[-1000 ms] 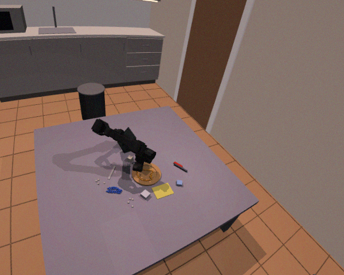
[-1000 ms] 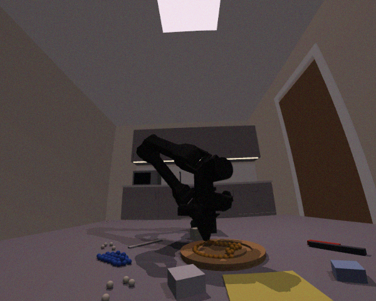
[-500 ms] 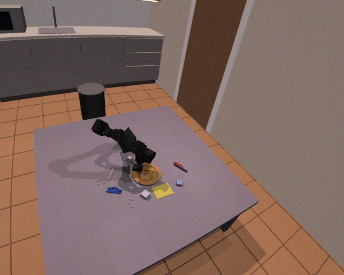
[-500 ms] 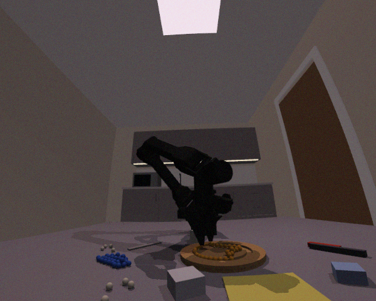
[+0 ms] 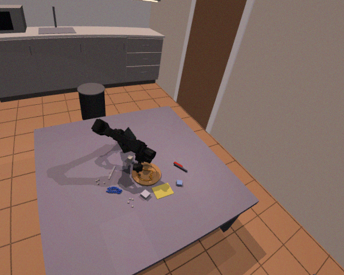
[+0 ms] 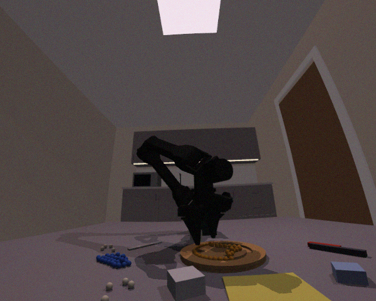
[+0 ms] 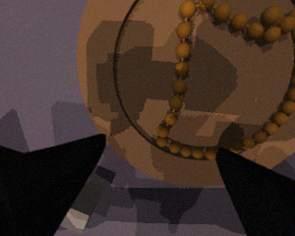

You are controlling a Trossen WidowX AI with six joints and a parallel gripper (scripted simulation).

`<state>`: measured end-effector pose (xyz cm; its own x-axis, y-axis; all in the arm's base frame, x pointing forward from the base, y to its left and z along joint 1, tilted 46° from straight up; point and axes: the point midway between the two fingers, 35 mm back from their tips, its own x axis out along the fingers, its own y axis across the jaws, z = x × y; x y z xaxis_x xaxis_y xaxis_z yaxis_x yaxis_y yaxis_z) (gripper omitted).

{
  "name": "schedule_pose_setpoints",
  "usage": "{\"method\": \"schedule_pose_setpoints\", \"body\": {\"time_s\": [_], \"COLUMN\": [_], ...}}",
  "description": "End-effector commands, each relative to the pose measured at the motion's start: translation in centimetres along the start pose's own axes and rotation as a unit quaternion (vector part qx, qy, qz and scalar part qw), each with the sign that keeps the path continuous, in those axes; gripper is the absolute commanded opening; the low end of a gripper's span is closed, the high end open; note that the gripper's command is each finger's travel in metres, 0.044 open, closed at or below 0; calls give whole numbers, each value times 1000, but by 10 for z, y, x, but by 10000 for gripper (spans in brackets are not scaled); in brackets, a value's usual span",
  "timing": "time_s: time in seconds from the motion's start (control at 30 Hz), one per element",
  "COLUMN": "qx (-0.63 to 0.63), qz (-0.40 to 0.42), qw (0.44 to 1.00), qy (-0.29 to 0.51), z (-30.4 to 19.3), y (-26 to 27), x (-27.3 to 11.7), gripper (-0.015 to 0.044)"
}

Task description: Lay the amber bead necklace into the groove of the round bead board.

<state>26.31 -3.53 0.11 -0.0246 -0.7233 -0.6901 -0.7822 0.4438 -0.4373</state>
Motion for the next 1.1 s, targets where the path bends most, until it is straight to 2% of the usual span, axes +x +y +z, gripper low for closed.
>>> {"method": "schedule_pose_setpoints", "body": {"time_s": [0.0, 0.37, 0.6, 0.77, 1.0, 1.07], "qx": [3, 3, 87, 90, 90, 93], "qz": [1, 1, 2, 2, 2, 1], "qw": [1000, 1000, 996, 996, 996, 996], "qy": [-1, -1, -1, -1, -1, -5], "z": [0, 0, 11, 12, 11, 13], "y": [0, 0, -1, -1, -1, -2], "x": [-1, -1, -32, -33, -17, -25], "gripper": [440, 440, 256, 125, 120, 120]}}
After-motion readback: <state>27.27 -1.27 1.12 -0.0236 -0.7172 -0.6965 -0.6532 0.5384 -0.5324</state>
